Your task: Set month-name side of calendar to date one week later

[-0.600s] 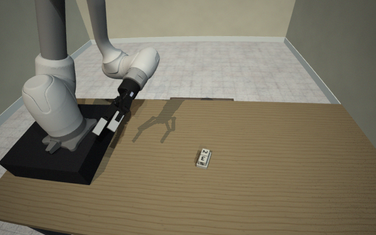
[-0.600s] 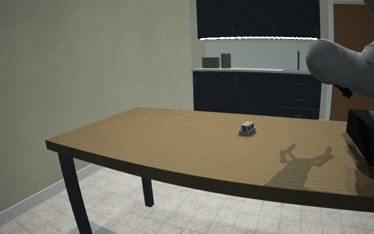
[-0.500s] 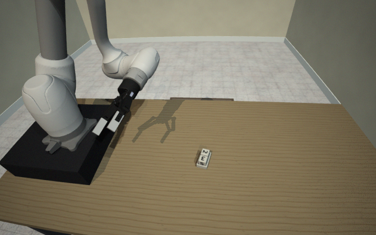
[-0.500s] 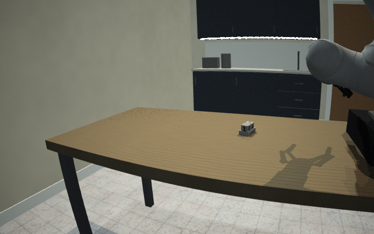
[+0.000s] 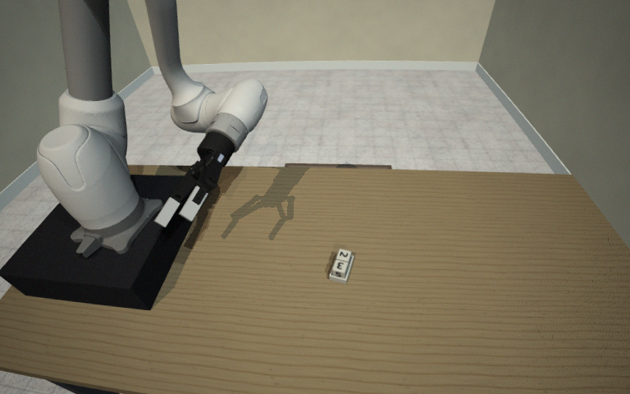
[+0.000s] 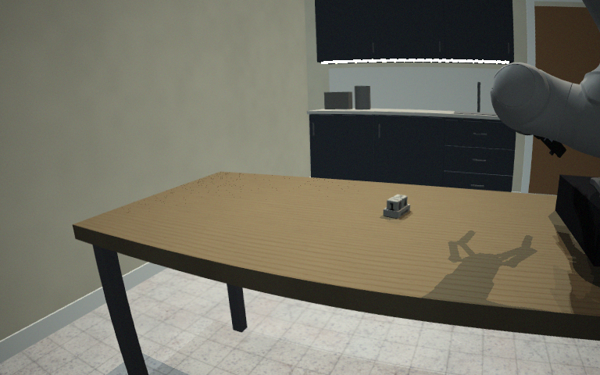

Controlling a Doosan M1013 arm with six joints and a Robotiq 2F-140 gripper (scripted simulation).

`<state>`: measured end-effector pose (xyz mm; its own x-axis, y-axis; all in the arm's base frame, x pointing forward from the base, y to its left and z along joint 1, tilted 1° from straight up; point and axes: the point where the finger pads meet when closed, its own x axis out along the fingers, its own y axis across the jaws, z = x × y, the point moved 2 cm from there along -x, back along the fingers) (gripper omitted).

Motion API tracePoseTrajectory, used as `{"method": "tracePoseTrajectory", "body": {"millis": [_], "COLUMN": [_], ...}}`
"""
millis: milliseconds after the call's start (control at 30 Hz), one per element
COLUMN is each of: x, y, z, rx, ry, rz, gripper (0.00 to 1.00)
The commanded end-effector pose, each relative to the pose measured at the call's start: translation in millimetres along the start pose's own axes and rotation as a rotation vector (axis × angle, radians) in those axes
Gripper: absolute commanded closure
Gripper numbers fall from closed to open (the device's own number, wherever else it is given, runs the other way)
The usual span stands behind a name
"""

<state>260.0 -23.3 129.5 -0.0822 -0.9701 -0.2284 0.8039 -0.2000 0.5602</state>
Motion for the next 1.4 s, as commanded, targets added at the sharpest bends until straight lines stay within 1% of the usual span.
{"method": "tracePoseTrajectory", "body": {"millis": [0,33,67,100,133,200,233,267,300,333,367,400,433,500,533,567,600,633,733,800,833,867,900,933,967,1067,1100,1133,1200,1233,1267,1300,1367], "x": [-0.1,-0.5,-1.3,-2.9,-5.8,-10.5,-10.5,-16.5,-17.5,-22.6,-26.2,-26.6,-33.9,-33.9,-37.6,-47.8,-49.6,-53.2,-65.5,-72.0,-75.8,-78.7,-80.2,-83.6,-85.4,-85.6,-88.2,-88.7,-88.6,-87.8,-87.5,-85.9,-83.3], "y": [-0.8,-2.5,-5.2,-9.0,-13.2,-16.8,-16.9,-18.7,-18.8,-18.6,-17.7,-17.6,-14.1,-14.1,-11.6,-2.1,0.1,4.8,26.0,42.0,53.3,64.0,70.3,87.1,99.6,101.2,132.2,153.7,161.1,182.4,185.9,205.3,226.4], "z": [-1.3,-4.2,-9.3,-17.1,-27.9,-41.6,-41.8,-56.7,-58.8,-70.2,-77.7,-78.6,-93.4,-93.4,-100.7,-120.4,-124.1,-131.1,-155.8,-170.1,-178.7,-186.1,-190.2,-199.9,-206.4,-207.1,-220.5,-228.0,-230.4,-236.2,-237.1,-241.4,-245.2], "rx": [0.001,0.005,0.011,0.022,0.038,0.06,0.06,0.086,0.09,0.112,0.127,0.129,0.161,0.161,0.178,0.226,0.235,0.254,0.326,0.373,0.404,0.433,0.449,0.49,0.52,0.524,0.596,0.644,0.66,0.706,0.714,0.755,0.8], "ry": [0.002,0.007,0.015,0.028,0.046,0.071,0.071,0.099,0.103,0.125,0.14,0.142,0.172,0.172,0.187,0.23,0.238,0.254,0.313,0.35,0.374,0.395,0.407,0.437,0.458,0.461,0.509,0.541,0.552,0.581,0.586,0.611,0.638], "rz": [-0.009,-0.03,-0.065,-0.117,-0.186,-0.269,-0.27,-0.354,-0.366,-0.426,-0.465,-0.47,-0.543,-0.543,-0.578,-0.67,-0.686,-0.717,-0.824,-0.883,-0.919,-0.95,-0.966,-1.007,-1.033,-1.037,-1.093,-1.127,-1.137,-1.165,-1.17,-1.192,-1.214], "gripper": [0.0,0.0,0.0,0.0,0.0,0.0,0.0,0.0,0.0,0.0,0.0,0.0,0.0,0.0,0.0,0.0,0.0,0.0,0.0,0.0,0.0,0.0,0.0,0.0,0.0,0.0,0.0,0.0,0.0,0.0,0.0,0.0,0.0]}}
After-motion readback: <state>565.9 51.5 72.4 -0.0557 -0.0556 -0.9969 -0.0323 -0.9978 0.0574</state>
